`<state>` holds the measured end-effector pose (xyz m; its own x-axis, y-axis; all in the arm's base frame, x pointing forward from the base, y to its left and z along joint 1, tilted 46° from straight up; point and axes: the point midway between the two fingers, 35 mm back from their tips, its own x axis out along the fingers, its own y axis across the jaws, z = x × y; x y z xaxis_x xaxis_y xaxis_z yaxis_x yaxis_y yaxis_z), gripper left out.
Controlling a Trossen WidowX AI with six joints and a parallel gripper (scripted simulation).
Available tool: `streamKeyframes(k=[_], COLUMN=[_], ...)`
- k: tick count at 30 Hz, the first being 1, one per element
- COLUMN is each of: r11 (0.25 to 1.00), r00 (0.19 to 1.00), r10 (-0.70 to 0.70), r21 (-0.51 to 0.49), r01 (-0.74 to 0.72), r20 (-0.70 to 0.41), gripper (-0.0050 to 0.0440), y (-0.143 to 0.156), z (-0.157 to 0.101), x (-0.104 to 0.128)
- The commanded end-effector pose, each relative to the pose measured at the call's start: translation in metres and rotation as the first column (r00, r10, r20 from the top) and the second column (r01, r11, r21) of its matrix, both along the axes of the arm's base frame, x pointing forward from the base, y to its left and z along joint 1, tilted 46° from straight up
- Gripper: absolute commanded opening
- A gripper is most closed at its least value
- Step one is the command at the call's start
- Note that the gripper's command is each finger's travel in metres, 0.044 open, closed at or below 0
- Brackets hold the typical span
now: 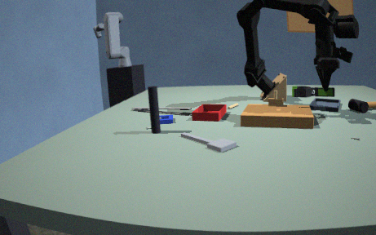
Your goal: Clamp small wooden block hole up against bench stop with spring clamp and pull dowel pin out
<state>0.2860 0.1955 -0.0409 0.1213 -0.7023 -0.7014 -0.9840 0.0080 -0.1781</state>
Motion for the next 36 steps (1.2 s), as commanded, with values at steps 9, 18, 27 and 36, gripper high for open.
streamKeyframes(k=[9,18,27,36], r11=[1.000,1.000,1.000,1.000], r00=[1.000,1.000,1.000,0.999], r10=[0.007,0.011,0.016,0.020], r21=[-0.010,-0.011,-0.012,-0.013], r01=[-0.007,-0.011,-0.016,-0.020], r20=[-0.013,-0.016,-0.022,-0.025], gripper=[0.0000,0.0000,0.0000,0.0000], y=[-0.010,-0.014,-0.019,-0.023], z=[-0.006,-0.009,-0.013,-0.016], x=[0.000,0.001,0.001,0.002])
